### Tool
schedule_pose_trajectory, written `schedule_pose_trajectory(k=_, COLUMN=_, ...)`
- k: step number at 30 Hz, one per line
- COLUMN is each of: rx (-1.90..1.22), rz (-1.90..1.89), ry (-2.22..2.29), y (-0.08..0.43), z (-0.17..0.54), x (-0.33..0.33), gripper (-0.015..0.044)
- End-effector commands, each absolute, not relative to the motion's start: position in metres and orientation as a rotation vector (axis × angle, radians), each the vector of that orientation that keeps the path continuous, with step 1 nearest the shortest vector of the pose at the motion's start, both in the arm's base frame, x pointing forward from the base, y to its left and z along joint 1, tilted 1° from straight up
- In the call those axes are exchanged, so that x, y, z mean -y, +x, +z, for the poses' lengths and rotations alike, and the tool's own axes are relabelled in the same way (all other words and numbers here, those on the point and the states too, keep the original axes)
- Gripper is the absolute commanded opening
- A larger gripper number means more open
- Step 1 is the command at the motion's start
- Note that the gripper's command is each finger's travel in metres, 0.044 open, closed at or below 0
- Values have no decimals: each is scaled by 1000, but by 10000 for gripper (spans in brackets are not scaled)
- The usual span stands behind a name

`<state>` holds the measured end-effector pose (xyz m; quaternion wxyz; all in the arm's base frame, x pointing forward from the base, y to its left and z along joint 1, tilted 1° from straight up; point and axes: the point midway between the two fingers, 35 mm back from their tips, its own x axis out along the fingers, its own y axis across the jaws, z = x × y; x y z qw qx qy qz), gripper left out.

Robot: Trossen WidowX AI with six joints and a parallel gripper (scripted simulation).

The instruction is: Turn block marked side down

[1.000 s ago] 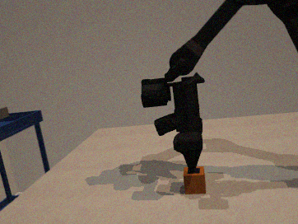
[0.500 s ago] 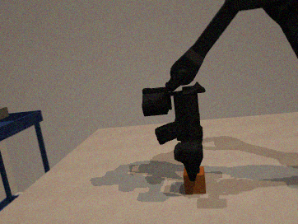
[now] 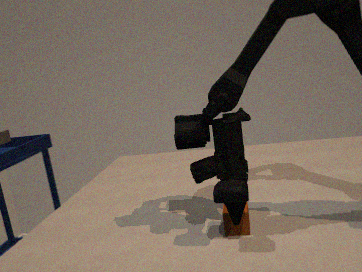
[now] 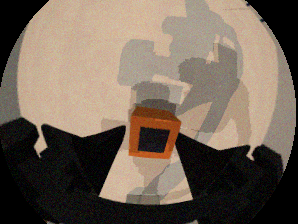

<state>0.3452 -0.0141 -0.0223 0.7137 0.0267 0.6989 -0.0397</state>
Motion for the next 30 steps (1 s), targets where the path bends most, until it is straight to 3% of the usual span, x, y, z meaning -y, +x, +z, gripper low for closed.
schedule_pose_trajectory(k=1, rx=-1550, rz=-90, ry=56, y=345, z=-23, x=15, gripper=230)
schedule_pose_trajectory(k=20, rx=-1550, rz=-90, ry=56, y=345, z=-23, x=15, gripper=103)
schedule_pose_trajectory(k=24, rx=-1549, rz=-90, ry=56, y=345, z=-4, x=14, gripper=0)
schedule_pose_trajectory(k=30, rx=-1547, rz=-90, ry=56, y=345, z=7, x=14, gripper=0)
